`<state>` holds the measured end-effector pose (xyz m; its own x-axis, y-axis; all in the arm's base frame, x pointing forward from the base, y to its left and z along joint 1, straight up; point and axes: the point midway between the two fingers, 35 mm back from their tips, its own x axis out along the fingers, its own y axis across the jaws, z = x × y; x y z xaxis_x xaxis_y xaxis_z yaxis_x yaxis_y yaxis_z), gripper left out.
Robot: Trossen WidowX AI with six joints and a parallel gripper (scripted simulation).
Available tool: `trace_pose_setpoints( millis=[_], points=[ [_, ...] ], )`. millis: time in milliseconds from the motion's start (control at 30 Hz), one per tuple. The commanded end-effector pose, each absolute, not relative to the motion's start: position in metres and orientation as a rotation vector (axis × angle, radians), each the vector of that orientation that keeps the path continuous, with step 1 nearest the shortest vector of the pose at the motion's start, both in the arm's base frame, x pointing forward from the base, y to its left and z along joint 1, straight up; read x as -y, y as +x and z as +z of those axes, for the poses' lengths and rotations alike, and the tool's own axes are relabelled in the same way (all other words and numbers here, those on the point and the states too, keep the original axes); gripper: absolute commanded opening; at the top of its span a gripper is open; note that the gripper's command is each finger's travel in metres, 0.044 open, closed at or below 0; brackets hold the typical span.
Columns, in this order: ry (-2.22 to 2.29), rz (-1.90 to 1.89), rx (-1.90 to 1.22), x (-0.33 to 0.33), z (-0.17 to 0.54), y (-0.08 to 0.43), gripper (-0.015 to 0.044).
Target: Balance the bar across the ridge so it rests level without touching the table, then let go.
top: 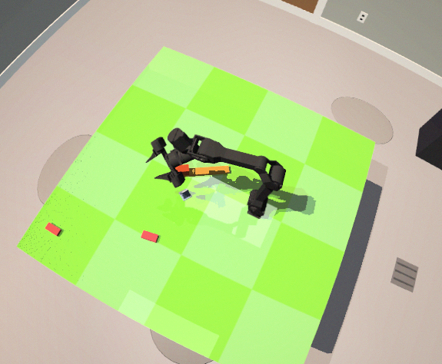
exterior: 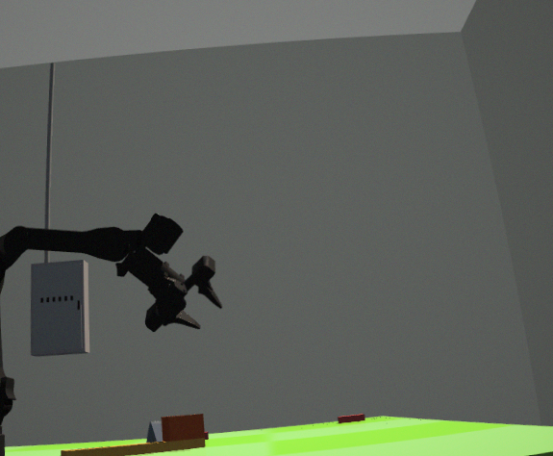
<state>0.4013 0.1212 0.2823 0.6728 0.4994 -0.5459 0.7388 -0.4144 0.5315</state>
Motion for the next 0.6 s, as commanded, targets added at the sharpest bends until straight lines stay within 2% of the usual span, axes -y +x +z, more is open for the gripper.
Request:
trace_pose_setpoints(
  millis=[0, 567],
  points=[
    [2.127, -0.607, -0.908, -0.096, 0.256, 0.401, 0.0315],
    [2.038, -1.541, -0.653, 0.012, 0.174, 0.341, 0.0315]
  ],
)
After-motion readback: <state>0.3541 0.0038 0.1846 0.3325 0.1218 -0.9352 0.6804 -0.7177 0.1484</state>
